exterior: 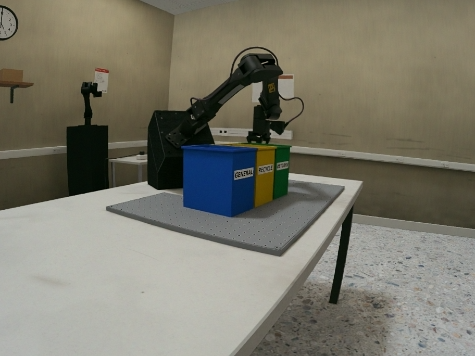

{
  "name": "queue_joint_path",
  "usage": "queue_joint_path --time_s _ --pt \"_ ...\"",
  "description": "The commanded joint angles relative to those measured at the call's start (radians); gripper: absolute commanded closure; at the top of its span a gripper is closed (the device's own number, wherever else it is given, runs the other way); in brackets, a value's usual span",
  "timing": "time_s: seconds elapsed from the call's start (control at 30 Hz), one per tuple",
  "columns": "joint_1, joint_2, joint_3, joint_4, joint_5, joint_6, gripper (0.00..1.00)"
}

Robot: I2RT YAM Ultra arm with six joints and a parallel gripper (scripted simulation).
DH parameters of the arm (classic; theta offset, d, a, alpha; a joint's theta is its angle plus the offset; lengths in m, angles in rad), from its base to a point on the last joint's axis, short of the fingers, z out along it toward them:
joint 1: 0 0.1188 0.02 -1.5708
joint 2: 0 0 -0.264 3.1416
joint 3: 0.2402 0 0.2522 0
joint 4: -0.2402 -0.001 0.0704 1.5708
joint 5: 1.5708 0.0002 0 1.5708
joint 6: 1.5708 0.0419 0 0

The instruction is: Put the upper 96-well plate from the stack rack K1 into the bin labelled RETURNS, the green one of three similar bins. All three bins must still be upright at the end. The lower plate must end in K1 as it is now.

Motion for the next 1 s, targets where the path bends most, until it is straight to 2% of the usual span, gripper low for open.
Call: queue_joint_path --time_s 0.0,0.97 --pt "0.045 -0.039 0.040 -0.056 0.017 0.038 1.00" --pt "0.159 -0.052 0.149 -0.317 -0.017 0.216 1.00"
